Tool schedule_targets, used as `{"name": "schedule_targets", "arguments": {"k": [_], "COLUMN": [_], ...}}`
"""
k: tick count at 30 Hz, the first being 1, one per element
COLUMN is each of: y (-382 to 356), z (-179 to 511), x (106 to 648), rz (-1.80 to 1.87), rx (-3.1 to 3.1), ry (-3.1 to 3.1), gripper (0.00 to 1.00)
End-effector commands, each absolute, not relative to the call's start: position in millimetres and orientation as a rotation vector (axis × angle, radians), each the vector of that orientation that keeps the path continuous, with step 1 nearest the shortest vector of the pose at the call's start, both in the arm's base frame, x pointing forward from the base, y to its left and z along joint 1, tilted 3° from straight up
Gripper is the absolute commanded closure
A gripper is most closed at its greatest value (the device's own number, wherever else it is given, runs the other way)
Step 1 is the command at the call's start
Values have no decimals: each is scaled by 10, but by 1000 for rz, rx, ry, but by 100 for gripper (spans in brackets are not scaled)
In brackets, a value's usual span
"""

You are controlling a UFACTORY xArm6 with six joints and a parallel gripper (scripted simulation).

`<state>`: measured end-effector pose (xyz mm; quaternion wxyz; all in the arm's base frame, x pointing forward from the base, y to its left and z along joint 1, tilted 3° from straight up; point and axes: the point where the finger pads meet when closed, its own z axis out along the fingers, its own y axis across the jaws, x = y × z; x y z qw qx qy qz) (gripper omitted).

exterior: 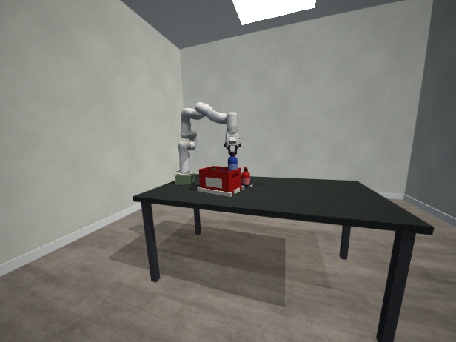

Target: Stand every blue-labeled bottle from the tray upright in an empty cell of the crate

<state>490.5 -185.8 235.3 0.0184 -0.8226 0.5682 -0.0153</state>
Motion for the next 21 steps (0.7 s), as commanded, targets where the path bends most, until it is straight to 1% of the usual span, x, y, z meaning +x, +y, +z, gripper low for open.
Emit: {"name": "schedule_targets", "arguments": {"k": [1,21], "y": [-1862,-1861], "z": [2373,2245], "x": [4916,4923], "rz": [-56,-56], "rx": [-2553,-2553], "ry": [1764,1764], "gripper": [100,100]}}
